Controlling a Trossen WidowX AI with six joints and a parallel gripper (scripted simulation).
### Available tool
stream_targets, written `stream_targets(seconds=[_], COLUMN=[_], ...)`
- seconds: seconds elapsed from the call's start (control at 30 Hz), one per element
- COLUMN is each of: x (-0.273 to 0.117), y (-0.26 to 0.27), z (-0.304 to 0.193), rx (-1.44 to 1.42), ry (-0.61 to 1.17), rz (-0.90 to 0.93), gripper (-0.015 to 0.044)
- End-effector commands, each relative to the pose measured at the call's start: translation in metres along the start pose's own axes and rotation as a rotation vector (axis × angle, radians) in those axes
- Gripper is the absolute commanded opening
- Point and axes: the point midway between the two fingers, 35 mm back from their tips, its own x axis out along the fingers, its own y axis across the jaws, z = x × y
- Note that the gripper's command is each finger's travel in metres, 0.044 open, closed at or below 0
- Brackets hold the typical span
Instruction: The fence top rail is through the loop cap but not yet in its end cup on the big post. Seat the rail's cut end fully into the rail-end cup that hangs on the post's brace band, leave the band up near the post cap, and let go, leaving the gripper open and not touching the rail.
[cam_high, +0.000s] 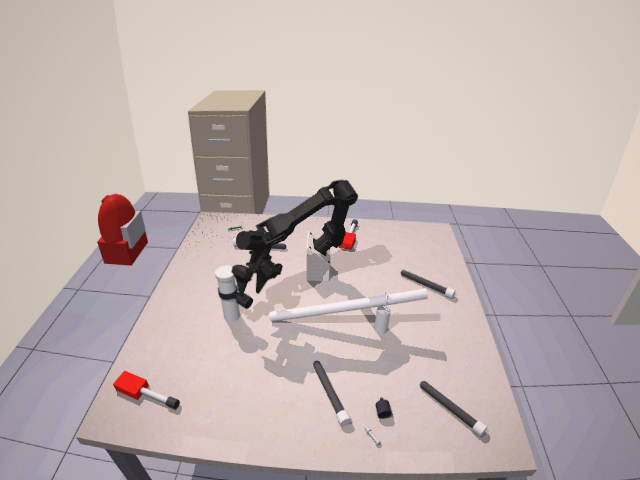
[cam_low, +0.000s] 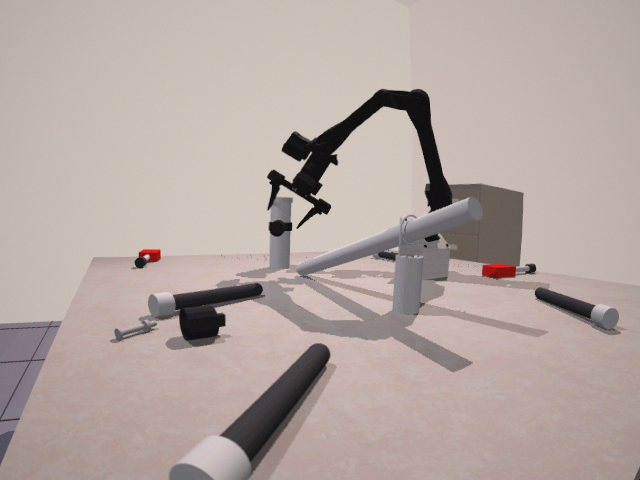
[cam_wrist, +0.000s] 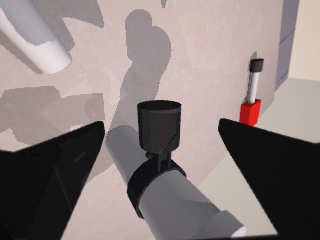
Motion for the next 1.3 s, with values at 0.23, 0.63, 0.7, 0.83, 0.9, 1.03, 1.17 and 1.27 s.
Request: stream_targets(seconds=[0.23, 0.63, 0.7, 0.83, 0.9, 1.03, 1.17, 1.27], x=[0.02, 0.039, 0.042, 0.049, 0.052, 0.058, 0.058, 0.058], y=[0.001, 0.001, 0.001, 0.002, 0.002, 0.003, 0.003, 0.003], z=[0.0, 0.0, 0.0, 0.0, 0.0, 0.001, 0.001, 0.001], rx=[0.004, 0.004, 0.004, 0.004, 0.004, 0.004, 0.004, 0.004], ry=[0.003, 0.002, 0.002, 0.001, 0.001, 0.001, 0.0, 0.0], rz=[0.004, 0.004, 0.004, 0.004, 0.004, 0.004, 0.004, 0.004], gripper=[0.044, 0.044, 0.044, 0.044, 0.044, 0.044, 0.0361, 0.0282])
